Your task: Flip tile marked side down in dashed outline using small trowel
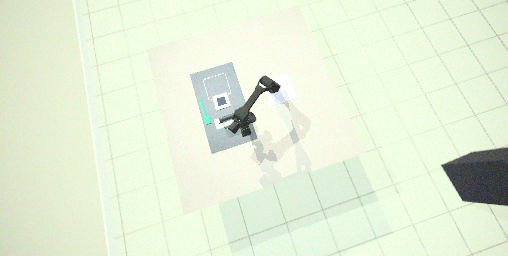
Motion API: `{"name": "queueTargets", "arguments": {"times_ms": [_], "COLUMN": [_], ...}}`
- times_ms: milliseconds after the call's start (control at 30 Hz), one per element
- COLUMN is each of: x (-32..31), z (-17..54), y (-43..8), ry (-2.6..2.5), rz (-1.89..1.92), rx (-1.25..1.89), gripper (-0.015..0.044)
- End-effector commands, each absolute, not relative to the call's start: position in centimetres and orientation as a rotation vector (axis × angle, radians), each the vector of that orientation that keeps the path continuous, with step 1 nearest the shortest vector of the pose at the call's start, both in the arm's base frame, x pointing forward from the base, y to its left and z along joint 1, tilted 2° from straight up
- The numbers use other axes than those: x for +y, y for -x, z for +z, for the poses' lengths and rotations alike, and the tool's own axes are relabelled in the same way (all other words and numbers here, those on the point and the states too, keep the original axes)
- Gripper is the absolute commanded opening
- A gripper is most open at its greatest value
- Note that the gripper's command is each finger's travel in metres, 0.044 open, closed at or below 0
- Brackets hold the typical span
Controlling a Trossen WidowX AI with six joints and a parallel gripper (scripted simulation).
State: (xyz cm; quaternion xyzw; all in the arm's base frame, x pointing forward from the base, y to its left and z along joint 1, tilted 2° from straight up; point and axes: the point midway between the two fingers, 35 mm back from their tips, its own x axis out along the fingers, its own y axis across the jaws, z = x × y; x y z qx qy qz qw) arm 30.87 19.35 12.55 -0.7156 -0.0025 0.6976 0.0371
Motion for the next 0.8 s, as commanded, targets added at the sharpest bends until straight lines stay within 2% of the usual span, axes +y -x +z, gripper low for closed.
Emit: {"name": "queueTargets", "arguments": {"times_ms": [0,567,700,767], "x": [19.35,19.36,19.36,19.36], "z": [12.55,12.55,12.55,12.55], "y": [-30.87,-30.87,-30.87,-30.87], "ry": [2.196,2.196,2.196,2.196], "rz": [2.141,2.141,2.141,2.141], "rx": [-0.008,-0.008,-0.008,-0.008], "gripper": [0.01,0.01,0.0,0.0]}}
